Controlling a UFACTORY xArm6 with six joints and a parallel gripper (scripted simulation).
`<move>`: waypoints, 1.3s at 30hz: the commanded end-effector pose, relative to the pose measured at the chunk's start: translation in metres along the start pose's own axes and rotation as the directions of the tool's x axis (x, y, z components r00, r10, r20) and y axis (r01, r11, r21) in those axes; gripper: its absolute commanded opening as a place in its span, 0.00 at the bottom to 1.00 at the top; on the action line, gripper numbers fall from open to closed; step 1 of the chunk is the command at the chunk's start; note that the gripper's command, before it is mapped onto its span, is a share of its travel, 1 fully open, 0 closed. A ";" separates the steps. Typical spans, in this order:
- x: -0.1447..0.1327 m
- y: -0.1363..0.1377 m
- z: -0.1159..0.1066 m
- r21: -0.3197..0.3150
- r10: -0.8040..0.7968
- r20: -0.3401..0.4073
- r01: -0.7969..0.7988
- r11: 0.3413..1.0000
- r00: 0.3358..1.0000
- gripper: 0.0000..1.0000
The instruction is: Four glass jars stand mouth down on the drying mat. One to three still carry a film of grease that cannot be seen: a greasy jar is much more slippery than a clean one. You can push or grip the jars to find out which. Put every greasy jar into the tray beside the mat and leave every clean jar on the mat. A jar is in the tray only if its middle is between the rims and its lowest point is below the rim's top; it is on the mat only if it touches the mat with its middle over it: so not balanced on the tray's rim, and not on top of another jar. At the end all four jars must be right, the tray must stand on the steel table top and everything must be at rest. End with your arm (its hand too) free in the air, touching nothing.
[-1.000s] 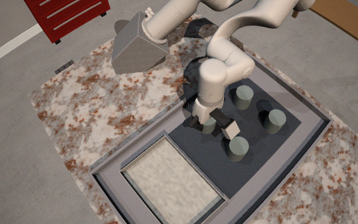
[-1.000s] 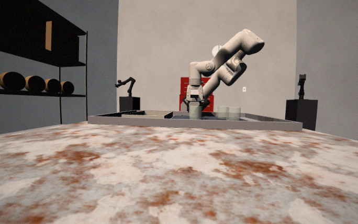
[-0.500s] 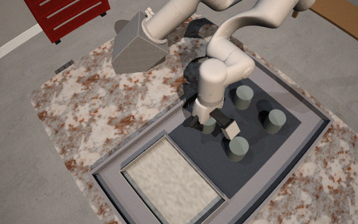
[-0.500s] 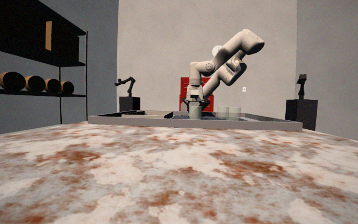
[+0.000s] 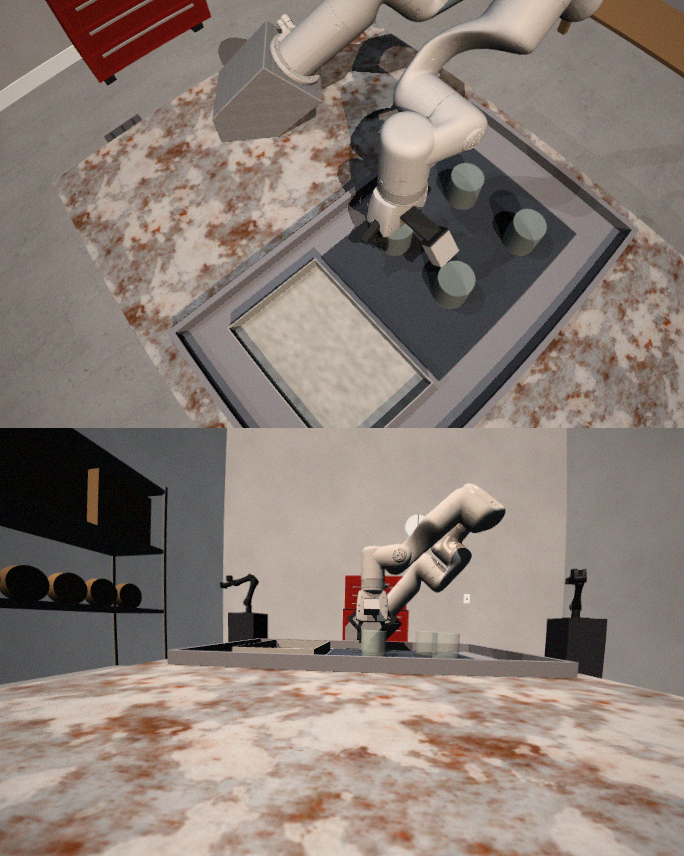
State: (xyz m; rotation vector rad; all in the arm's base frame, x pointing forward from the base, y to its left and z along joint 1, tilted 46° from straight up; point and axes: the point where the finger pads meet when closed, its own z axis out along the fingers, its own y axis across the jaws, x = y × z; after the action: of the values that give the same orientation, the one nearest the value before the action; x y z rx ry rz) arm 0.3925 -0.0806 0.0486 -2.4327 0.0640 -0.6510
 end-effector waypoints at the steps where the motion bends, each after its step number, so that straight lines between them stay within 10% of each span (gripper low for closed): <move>1: 0.001 0.000 -0.001 -0.001 -0.001 -0.002 0.001 1.000 1.000 0.00; 39: 0.001 0.000 -0.070 -0.001 -0.001 -0.002 0.001 1.000 1.000 0.00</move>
State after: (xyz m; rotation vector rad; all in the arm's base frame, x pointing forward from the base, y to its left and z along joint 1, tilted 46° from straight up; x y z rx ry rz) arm 0.3655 -0.1121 0.0878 -2.4328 0.0647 -0.6504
